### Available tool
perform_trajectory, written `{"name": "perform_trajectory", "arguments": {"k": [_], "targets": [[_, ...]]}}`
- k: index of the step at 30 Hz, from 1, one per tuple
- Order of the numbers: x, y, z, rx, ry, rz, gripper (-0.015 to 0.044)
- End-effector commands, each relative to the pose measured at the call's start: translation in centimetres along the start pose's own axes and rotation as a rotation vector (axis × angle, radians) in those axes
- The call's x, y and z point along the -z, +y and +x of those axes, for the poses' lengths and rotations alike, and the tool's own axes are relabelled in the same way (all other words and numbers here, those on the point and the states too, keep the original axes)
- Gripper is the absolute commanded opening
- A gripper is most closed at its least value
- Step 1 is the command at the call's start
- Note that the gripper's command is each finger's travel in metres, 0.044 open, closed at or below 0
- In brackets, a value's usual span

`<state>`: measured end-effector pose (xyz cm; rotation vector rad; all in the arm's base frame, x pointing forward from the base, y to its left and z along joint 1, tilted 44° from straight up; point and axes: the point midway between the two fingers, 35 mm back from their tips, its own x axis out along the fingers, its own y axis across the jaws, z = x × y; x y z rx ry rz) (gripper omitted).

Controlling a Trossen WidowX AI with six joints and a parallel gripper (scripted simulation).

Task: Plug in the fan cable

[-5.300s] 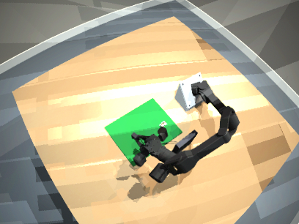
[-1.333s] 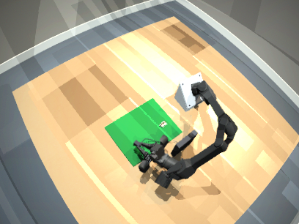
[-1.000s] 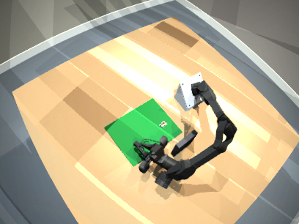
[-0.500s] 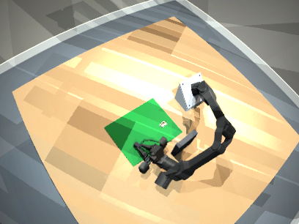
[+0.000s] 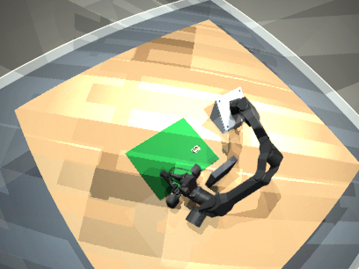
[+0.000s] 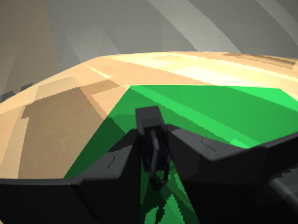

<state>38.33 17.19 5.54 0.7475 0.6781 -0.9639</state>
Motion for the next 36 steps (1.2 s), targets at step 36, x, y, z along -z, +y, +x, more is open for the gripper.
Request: {"name": "perform_trajectory", "arguments": {"k": [36], "targets": [[0.00,0.00,0.00,0.000,0.000,0.000,0.0140]]}}
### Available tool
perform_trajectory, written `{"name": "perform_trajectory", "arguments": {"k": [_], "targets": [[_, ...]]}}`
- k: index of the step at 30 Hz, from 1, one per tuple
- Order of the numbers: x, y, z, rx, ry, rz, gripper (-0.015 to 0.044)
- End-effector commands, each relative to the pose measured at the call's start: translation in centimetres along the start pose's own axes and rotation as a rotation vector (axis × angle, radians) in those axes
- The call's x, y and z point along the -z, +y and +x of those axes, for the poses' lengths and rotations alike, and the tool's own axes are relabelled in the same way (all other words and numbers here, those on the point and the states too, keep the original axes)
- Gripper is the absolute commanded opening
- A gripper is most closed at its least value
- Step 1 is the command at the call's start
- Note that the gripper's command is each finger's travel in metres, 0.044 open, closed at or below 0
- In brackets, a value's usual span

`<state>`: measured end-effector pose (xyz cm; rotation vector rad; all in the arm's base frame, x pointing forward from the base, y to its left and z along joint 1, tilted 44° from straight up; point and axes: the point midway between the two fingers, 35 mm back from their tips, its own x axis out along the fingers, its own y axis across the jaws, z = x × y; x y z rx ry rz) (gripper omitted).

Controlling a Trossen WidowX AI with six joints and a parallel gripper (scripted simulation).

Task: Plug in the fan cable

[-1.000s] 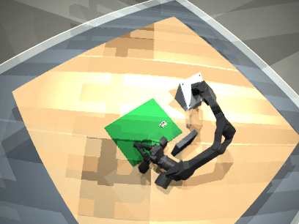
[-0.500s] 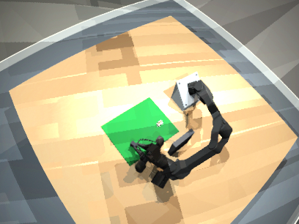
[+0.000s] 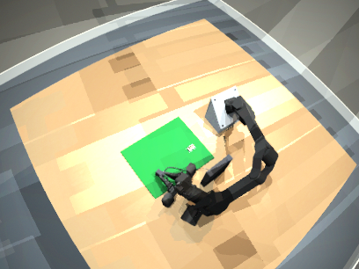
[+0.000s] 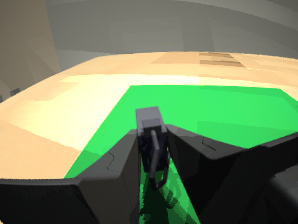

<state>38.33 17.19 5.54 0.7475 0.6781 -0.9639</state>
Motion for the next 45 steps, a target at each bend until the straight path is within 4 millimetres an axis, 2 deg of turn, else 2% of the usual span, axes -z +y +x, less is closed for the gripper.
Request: {"name": "perform_trajectory", "arguments": {"k": [1,25,45], "targets": [[0.0,0.0,0.0,0.000,0.000,0.000,0.0140],[0.0,0.0,0.0,0.000,0.000,0.000,0.0140],[-2.2,0.4,-5.8,-0.001,0.002,0.001,0.0140]]}}
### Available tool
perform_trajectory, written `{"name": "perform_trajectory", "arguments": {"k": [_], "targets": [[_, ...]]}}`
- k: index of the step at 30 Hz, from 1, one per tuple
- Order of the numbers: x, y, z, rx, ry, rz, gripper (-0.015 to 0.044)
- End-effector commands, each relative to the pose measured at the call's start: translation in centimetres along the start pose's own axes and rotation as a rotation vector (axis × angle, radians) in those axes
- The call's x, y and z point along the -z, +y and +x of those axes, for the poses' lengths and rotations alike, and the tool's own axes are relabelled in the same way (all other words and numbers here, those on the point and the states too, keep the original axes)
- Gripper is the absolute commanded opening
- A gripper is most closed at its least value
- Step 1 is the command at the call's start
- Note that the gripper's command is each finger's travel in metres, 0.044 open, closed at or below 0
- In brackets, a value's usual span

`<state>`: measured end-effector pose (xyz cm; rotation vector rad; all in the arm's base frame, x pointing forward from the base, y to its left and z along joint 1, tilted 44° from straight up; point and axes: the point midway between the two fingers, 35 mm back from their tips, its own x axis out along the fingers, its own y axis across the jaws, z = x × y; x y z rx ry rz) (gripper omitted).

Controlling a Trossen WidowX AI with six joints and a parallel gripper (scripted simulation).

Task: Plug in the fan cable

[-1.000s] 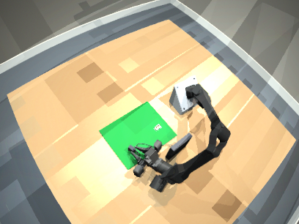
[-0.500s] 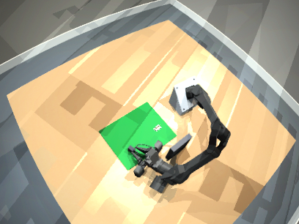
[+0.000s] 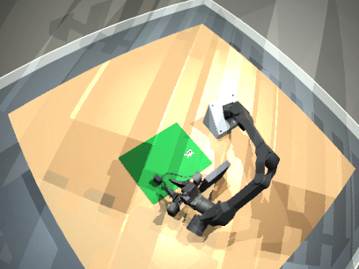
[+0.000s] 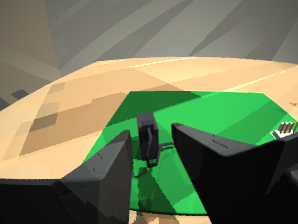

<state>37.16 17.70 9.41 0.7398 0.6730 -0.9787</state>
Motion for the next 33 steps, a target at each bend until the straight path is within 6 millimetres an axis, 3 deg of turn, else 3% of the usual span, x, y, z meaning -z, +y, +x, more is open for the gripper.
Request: {"name": "perform_trajectory", "arguments": {"k": [1,15,33], "targets": [[-0.8,0.2,-2.3,-0.012,0.013,0.000,0.0140],[-2.6,-0.2,-6.2,-0.013,0.014,0.000,0.0140],[-2.7,-0.2,-6.3,-0.013,0.014,0.000,0.0140]]}}
